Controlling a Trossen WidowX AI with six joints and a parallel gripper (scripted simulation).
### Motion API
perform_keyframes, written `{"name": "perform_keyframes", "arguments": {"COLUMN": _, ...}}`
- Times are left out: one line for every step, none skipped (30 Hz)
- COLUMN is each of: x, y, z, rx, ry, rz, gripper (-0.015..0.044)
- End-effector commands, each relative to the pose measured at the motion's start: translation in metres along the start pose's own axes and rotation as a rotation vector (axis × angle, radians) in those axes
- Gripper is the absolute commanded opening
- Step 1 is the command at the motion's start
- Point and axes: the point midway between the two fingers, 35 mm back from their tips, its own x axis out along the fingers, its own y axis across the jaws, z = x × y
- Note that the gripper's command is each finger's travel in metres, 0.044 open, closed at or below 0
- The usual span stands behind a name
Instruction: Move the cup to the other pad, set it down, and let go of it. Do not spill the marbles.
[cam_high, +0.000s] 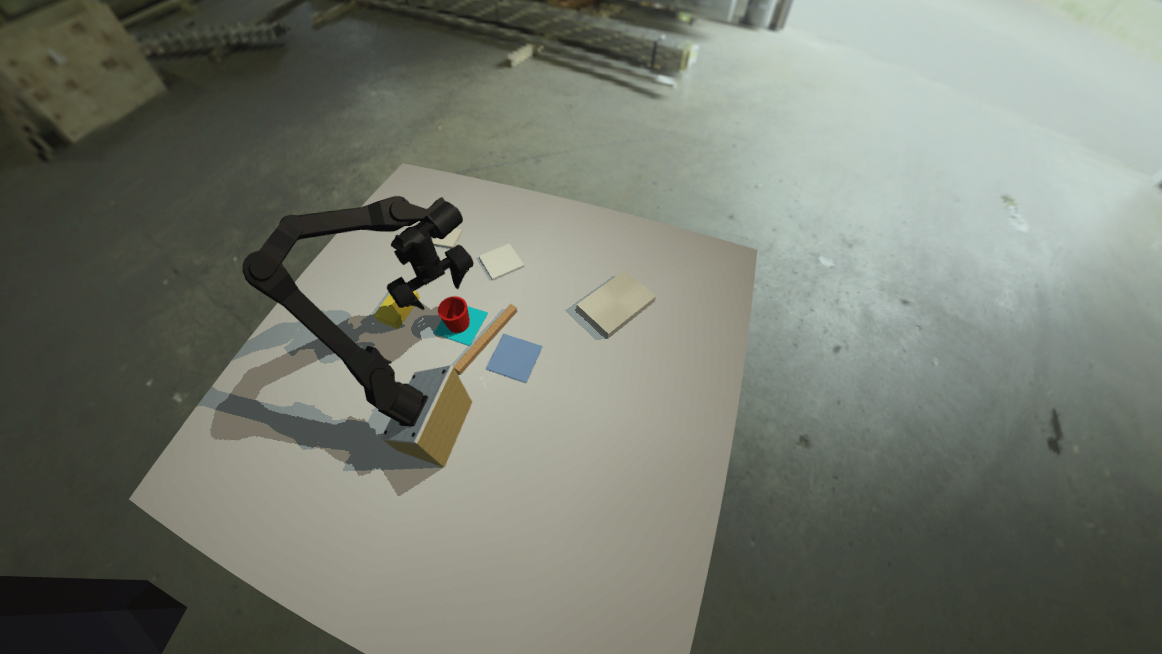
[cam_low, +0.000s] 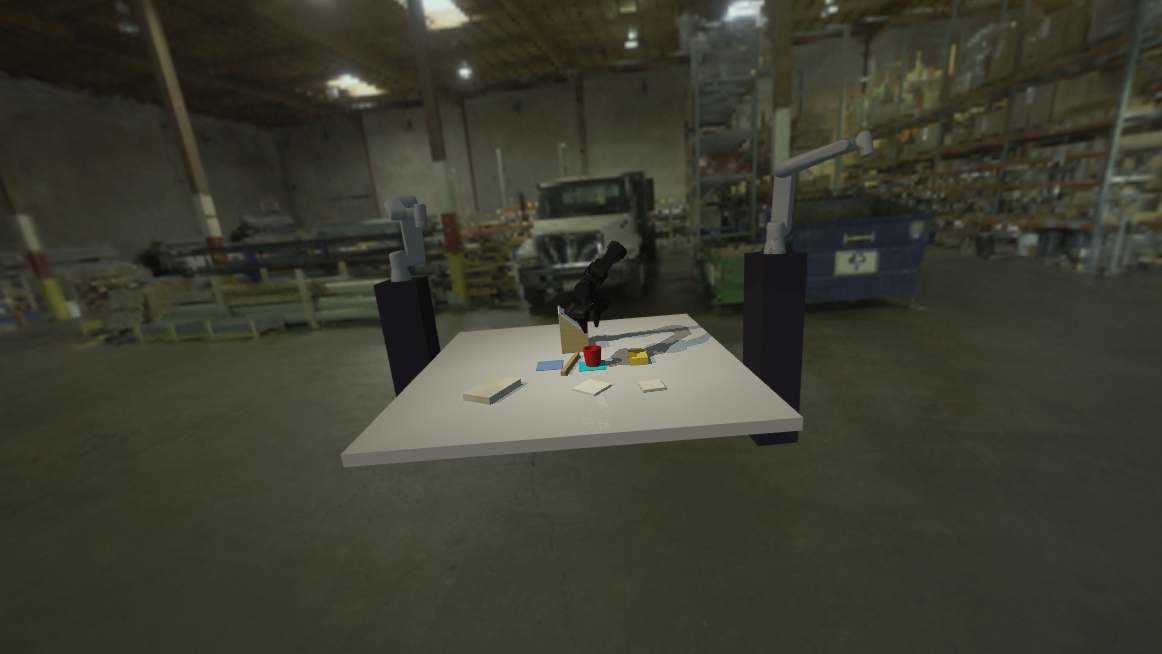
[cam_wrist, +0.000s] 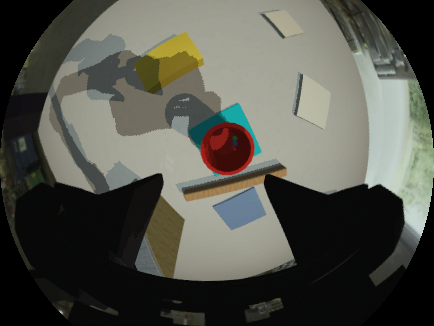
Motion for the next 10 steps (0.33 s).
{"name": "perform_keyframes", "arguments": {"x": -0.0123, "y": 0.0003, "z": 0.0, "rx": -0.011, "ry": 0.002, "rz": -0.007, "gripper": 0.044}}
{"name": "perform_keyframes", "arguments": {"x": -0.0124, "y": 0.0, "z": 0.0, "rx": -0.012, "ry": 0.002, "rz": -0.007, "gripper": 0.044}}
{"name": "perform_keyframes", "arguments": {"x": -0.0125, "y": -0.0003, "z": 0.0, "rx": -0.012, "ry": 0.002, "rz": -0.007, "gripper": 0.044}}
{"name": "perform_keyframes", "arguments": {"x": -0.0125, "y": -0.0005, "z": 0.0001, "rx": -0.012, "ry": 0.002, "rz": -0.007, "gripper": 0.044}}
{"name": "perform_keyframes", "arguments": {"x": -0.0087, "y": -0.0008, "z": 0.0, "rx": -0.003, "ry": -0.003, "rz": -0.005, "gripper": 0.044}}
{"name": "perform_keyframes", "arguments": {"x": -0.0087, "y": -0.0008, "z": 0.0, "rx": -0.003, "ry": -0.003, "rz": -0.005, "gripper": 0.044}}
{"name": "perform_keyframes", "arguments": {"x": -0.0087, "y": -0.0008, "z": 0.0, "rx": -0.003, "ry": -0.003, "rz": -0.005, "gripper": 0.044}}
{"name": "perform_keyframes", "arguments": {"x": -0.0087, "y": -0.0008, "z": 0.0, "rx": -0.003, "ry": -0.003, "rz": -0.005, "gripper": 0.044}}
{"name": "perform_keyframes", "arguments": {"x": -0.0087, "y": -0.0008, "z": 0.0, "rx": -0.003, "ry": -0.003, "rz": -0.005, "gripper": 0.044}}
{"name": "perform_keyframes", "arguments": {"x": -0.0087, "y": -0.0008, "z": 0.0, "rx": -0.003, "ry": -0.003, "rz": -0.005, "gripper": 0.044}}
